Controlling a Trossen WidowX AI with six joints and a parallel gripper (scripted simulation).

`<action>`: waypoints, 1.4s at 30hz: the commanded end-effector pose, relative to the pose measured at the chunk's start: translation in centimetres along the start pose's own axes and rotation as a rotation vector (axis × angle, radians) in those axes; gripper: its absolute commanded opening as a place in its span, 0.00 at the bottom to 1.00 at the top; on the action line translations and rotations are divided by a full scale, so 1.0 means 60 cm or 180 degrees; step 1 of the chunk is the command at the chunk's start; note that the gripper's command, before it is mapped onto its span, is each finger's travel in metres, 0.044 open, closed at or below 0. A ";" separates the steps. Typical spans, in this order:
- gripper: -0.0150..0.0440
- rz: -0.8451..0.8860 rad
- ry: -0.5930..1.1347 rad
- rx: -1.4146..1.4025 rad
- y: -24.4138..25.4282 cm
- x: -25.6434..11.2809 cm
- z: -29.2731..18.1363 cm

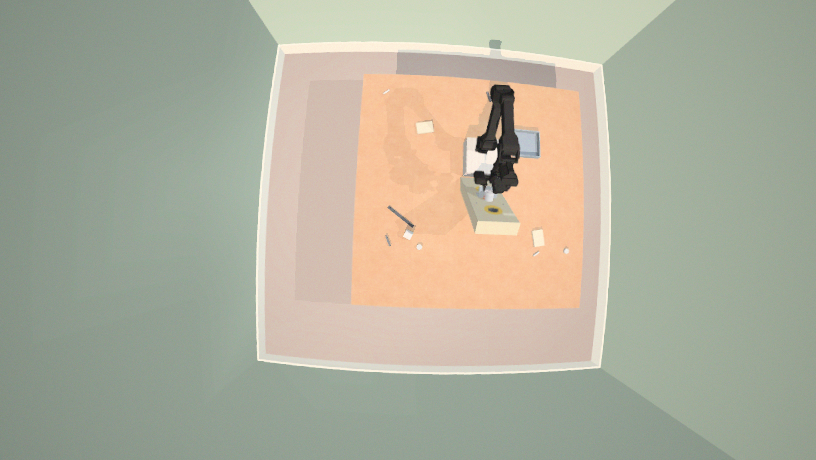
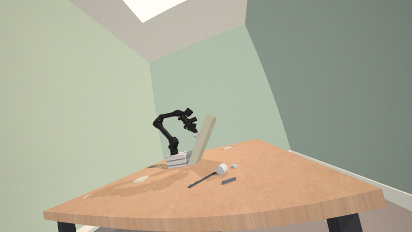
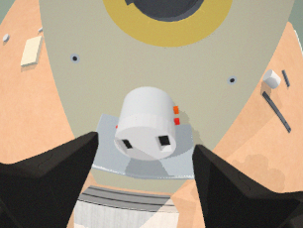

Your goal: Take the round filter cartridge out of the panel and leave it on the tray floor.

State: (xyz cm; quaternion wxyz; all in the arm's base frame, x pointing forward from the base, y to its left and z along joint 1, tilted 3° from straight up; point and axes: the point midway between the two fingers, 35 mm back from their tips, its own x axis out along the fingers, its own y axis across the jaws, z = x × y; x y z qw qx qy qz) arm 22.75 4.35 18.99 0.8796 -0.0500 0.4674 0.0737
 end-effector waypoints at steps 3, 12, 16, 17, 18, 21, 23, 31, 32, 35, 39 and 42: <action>0.77 0.0010 0.0037 0.0007 0.001 0.022 -0.005; 0.77 0.0010 0.0035 0.0007 0.001 0.046 -0.007; 0.77 0.0010 0.0035 0.0007 0.001 0.050 -0.008; 0.77 0.0010 0.0035 0.0007 0.001 0.050 -0.008; 0.77 0.0010 0.0035 0.0007 0.001 0.050 -0.008; 0.77 0.0010 0.0035 0.0007 0.001 0.050 -0.008; 0.71 -0.0001 0.0012 0.0014 0.000 0.045 -0.004; 0.62 -0.0001 0.0012 0.0014 0.000 0.045 -0.004; 0.61 -0.0001 0.0012 0.0014 0.000 0.045 -0.004; 0.58 -0.0001 0.0012 0.0014 0.000 0.045 -0.004; 0.43 -0.0001 0.0012 0.0014 0.000 0.045 -0.004; 0.30 0.0001 0.0011 0.0014 0.000 0.042 0.004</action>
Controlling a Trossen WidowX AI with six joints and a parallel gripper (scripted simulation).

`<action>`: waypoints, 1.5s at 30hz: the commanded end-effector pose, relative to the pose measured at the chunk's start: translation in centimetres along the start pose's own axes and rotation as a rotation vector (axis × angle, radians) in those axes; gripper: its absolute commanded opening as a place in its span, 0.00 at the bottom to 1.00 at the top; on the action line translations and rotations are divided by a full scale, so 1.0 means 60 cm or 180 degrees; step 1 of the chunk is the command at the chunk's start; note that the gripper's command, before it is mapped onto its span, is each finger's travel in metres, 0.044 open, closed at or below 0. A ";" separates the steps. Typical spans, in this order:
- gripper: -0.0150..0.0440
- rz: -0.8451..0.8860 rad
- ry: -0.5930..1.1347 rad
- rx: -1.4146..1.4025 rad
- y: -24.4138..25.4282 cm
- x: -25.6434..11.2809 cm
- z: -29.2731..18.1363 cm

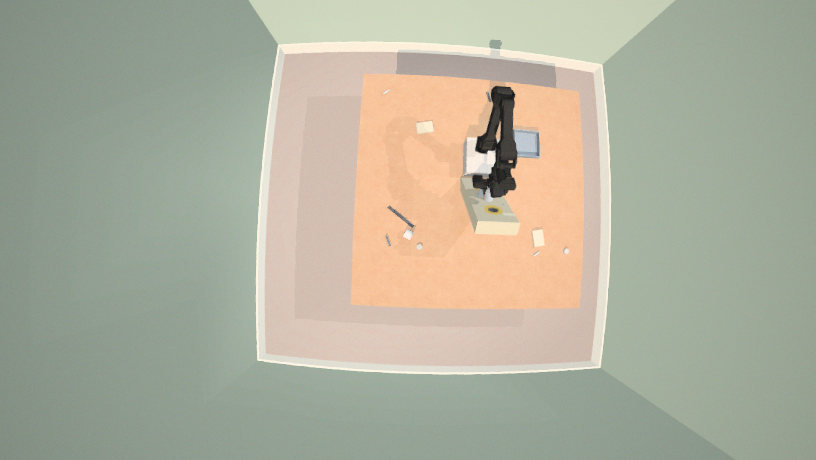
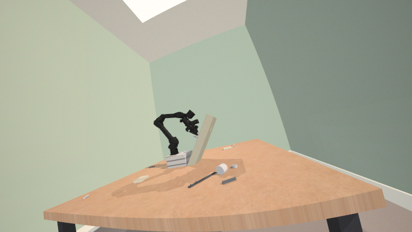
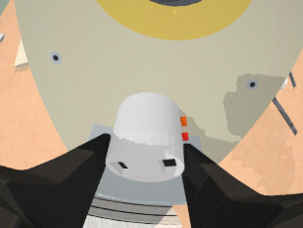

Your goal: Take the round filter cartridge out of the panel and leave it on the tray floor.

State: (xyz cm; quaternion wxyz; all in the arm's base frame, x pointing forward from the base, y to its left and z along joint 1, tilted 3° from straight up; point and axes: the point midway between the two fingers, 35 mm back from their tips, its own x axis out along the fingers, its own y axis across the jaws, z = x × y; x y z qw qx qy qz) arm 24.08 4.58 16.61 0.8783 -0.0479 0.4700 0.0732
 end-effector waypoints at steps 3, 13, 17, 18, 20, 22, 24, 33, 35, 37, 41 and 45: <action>0.25 -0.0002 -0.0008 0.0000 0.000 -0.011 0.024; 0.25 0.0000 -0.0008 0.0000 0.000 -0.037 0.042; 0.25 0.0000 -0.0006 0.0000 0.001 -0.071 0.047; 0.25 0.0000 -0.0005 0.0000 0.001 -0.079 0.048; 0.25 0.0000 -0.0004 0.0000 0.001 -0.096 0.049; 0.25 0.0001 -0.0003 0.0000 0.000 -0.113 0.049; 0.25 0.0001 -0.0001 0.0000 0.000 -0.130 0.049; 0.25 0.0003 0.0012 0.0003 0.006 -0.167 0.046; 0.25 0.0006 0.0024 0.0007 0.014 -0.164 0.047; 0.25 0.0009 0.0035 0.0010 0.022 -0.161 0.048; 0.25 0.0011 0.0051 0.0014 0.039 -0.157 0.049; 0.25 0.0013 0.0060 0.0017 0.057 -0.153 0.050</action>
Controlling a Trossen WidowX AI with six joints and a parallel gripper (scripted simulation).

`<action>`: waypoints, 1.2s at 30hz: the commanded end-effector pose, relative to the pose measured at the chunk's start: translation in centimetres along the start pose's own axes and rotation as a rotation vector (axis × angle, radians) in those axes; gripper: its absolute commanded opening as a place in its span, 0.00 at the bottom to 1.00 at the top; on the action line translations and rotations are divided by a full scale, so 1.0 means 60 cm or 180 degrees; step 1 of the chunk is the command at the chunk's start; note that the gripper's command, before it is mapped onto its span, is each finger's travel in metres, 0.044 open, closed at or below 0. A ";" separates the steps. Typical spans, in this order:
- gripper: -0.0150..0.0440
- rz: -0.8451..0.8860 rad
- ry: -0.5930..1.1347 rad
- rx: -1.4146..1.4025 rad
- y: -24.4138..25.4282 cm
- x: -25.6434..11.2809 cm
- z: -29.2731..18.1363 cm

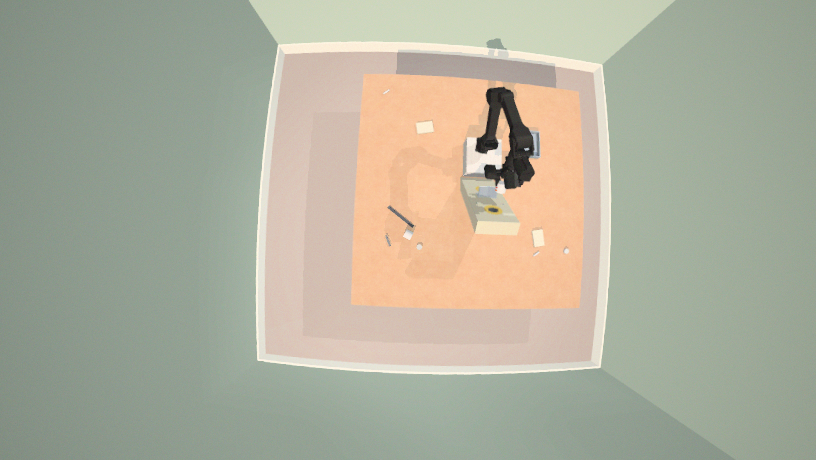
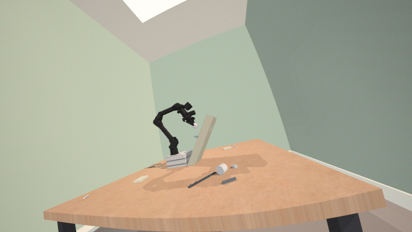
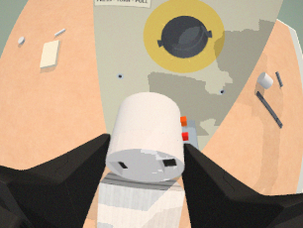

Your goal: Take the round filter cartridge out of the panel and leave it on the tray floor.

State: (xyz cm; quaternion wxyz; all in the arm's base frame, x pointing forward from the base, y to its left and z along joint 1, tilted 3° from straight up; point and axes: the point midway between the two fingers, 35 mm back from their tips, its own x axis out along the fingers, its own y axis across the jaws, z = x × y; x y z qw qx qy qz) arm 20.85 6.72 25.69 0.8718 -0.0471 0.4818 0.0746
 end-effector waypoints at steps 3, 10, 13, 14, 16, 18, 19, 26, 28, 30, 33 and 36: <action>0.25 -0.0004 -0.0022 0.0014 0.028 0.003 0.005; 0.25 -0.0002 -0.0032 0.0014 0.062 0.007 0.004; 0.25 -0.0001 -0.0043 0.0013 0.076 0.009 0.002; 0.25 0.0000 -0.0048 0.0013 0.081 0.009 0.002; 0.25 0.0002 -0.0058 0.0012 0.091 0.010 0.000; 0.25 0.0005 -0.0071 0.0012 0.101 0.010 -0.001; 0.25 0.0006 -0.0076 0.0011 0.105 0.010 -0.002; 0.25 0.0169 -0.0034 -0.0328 0.119 0.014 -0.013; 0.25 0.0252 -0.0040 -0.0491 0.135 0.015 -0.019; 0.25 0.0340 -0.0040 -0.0651 0.150 0.016 -0.025; 0.25 0.0480 -0.0034 -0.0886 0.175 0.017 -0.037; 0.25 0.0621 -0.0029 -0.1122 0.198 0.016 -0.050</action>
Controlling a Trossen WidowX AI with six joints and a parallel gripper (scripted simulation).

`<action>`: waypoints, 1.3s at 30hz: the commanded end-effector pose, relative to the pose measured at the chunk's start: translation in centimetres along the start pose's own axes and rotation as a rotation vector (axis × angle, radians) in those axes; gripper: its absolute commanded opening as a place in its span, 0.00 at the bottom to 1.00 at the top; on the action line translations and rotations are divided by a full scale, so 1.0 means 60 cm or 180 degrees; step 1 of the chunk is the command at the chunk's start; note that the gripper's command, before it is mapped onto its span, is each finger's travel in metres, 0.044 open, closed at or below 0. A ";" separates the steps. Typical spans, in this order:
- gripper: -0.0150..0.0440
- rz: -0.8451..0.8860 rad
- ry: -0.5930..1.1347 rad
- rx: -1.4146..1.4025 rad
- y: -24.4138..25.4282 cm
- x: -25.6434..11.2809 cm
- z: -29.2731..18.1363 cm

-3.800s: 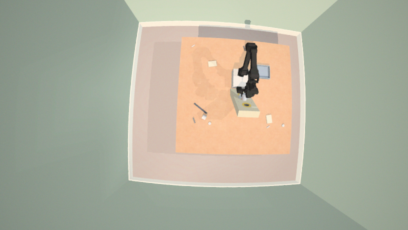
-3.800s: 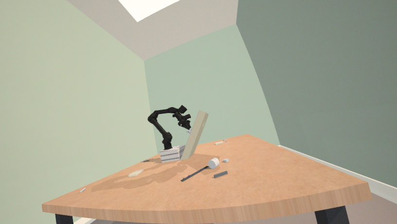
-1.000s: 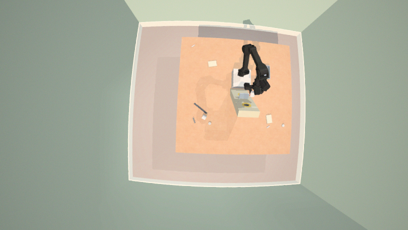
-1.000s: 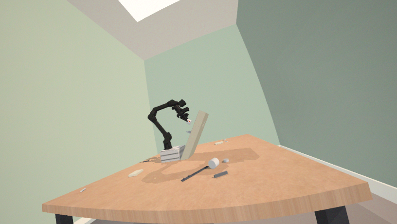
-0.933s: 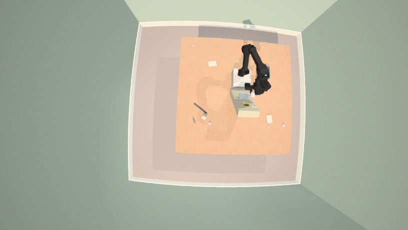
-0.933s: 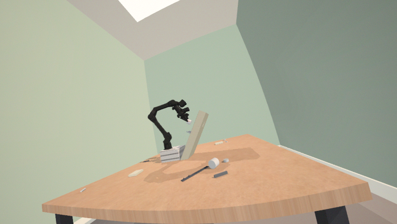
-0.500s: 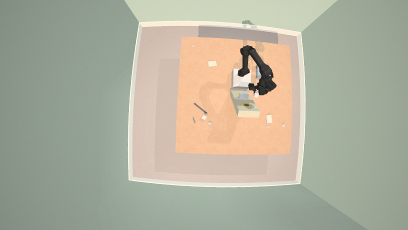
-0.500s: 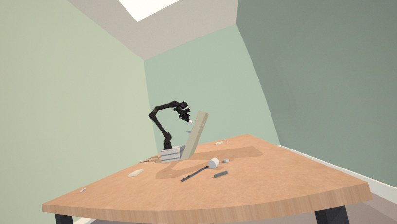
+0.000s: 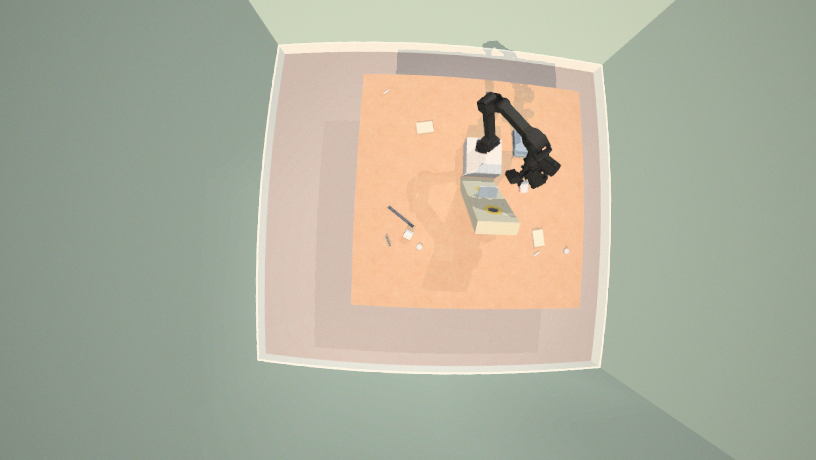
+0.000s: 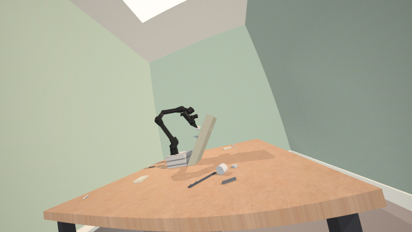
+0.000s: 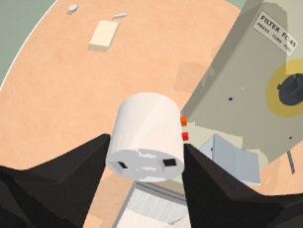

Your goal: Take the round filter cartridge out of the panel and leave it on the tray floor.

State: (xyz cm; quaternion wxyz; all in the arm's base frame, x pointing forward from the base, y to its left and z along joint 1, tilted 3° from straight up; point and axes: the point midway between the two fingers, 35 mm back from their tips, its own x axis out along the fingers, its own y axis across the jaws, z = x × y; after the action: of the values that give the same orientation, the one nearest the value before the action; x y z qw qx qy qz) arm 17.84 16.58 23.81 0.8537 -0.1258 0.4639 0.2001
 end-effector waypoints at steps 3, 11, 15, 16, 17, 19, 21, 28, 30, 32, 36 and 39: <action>0.25 0.0307 0.0014 -0.0516 0.056 0.008 -0.017; 0.25 0.0686 0.0006 -0.1143 0.123 0.009 -0.046; 0.25 0.0876 -0.0004 -0.1457 0.155 0.007 -0.064; 0.25 0.0924 -0.0007 -0.1535 0.163 0.006 -0.068; 0.25 0.0972 -0.0010 -0.1614 0.171 0.005 -0.073; 0.25 0.1067 -0.0017 -0.1771 0.186 0.003 -0.084; 0.25 0.1163 -0.0025 -0.1928 0.201 0.001 -0.095; 0.25 0.1377 -0.0046 -0.2277 0.232 -0.005 -0.122; 0.25 0.1377 -0.0046 -0.2277 0.232 -0.005 -0.122; 0.25 0.1377 -0.0046 -0.2277 0.232 -0.005 -0.122; 0.25 0.1452 -0.0046 -0.2399 0.250 0.002 -0.140; 0.25 0.1544 -0.0046 -0.2547 0.270 0.010 -0.164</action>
State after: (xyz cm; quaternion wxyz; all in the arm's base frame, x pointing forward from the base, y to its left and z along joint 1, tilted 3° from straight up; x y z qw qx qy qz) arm 4.83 26.67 18.99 0.6886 -0.3182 0.3656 0.5394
